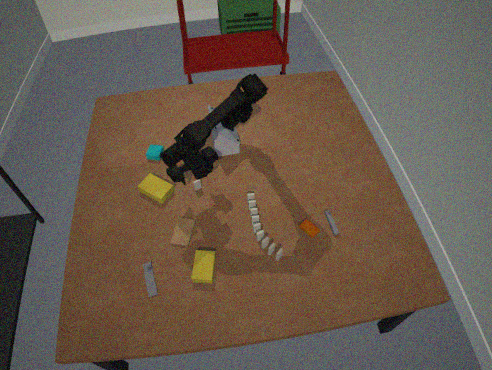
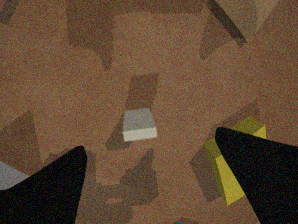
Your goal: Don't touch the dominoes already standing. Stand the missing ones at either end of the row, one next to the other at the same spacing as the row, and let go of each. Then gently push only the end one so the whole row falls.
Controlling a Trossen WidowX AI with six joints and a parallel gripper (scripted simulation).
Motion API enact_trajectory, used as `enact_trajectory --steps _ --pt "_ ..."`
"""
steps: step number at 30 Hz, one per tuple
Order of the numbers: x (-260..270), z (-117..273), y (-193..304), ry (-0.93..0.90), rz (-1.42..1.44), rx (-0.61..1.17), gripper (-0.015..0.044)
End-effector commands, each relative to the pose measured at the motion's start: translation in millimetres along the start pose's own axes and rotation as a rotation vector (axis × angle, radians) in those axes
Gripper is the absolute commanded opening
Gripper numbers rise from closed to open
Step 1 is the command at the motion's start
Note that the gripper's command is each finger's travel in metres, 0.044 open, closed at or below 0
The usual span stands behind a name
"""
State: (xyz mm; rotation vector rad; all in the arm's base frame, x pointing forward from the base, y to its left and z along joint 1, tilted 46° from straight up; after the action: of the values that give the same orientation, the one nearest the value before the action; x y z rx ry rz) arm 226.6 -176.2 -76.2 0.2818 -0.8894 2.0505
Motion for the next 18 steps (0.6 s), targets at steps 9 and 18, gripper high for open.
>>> enact_trajectory --steps 9,18 --pt "6 -37 0 -0.023 -0.002 -0.003 0.0440" --pt "7 -46 0 -0.023 -0.002 -0.003 0.0387"
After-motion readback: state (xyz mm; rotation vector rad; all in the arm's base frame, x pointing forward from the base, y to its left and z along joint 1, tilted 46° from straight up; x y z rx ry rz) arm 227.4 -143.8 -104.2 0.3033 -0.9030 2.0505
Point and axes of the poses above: the point midway between the two fingers, 35 mm back from their tips, its own z axis back along the fingers, its own x axis across the jaws, y = z × x, the point moved 4 cm from there along z, back along the fingers, and after that the axes turned 15 degrees about z, right-handed, at the moved point
